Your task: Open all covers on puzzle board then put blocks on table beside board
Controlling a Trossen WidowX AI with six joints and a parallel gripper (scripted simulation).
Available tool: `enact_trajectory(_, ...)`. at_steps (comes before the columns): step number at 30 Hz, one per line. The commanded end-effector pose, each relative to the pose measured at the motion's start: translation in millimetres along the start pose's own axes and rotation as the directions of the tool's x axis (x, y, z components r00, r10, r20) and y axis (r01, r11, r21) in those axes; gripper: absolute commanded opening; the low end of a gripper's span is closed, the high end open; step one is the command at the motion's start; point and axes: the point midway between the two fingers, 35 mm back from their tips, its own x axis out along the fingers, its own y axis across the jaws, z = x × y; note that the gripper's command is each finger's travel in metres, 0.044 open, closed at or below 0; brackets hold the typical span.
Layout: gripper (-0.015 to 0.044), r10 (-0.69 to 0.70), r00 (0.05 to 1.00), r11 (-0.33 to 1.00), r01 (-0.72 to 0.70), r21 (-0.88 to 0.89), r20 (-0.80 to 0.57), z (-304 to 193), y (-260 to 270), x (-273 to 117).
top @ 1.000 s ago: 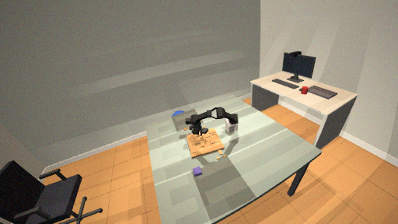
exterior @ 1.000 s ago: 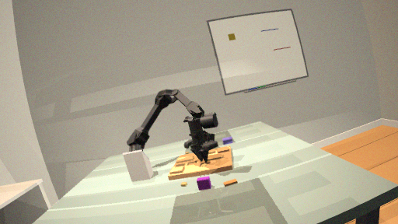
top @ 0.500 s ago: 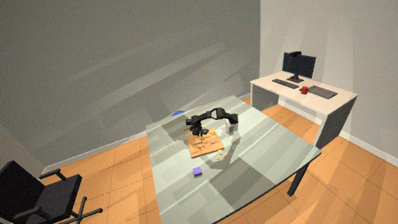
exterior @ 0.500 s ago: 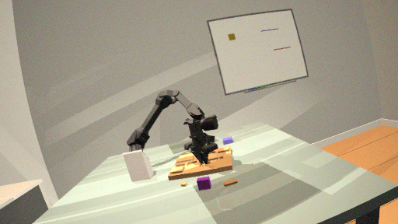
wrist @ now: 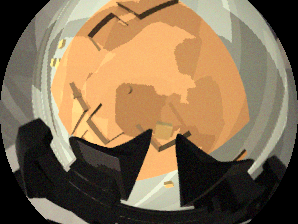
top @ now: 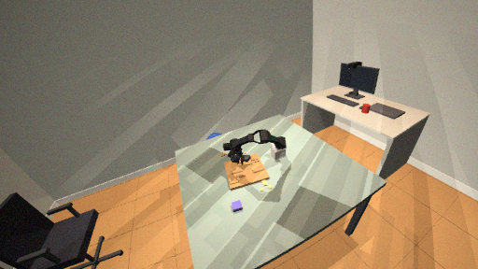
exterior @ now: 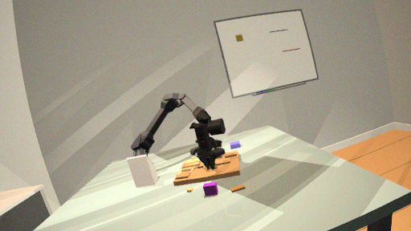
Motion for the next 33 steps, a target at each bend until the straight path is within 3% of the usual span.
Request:
enact_trajectory(1,0.0144,0.004,1.000,1.000,-0.004,0.007,0.002,-0.5,0.9,3.4)
enact_trajectory(14,0.0144,0.004,1.000,1.000,-0.004,0.007,0.002,-0.5,1.0,10.4)
enact_trajectory(24,0.0080,0.000,1.000,1.000,0.000,-0.001,0.000,0.4,0.0,9.2)
enact_trajectory(33,0.0080,0.000,1.000,1.000,0.000,0.000,0.000,0.4,-0.2,3.4)
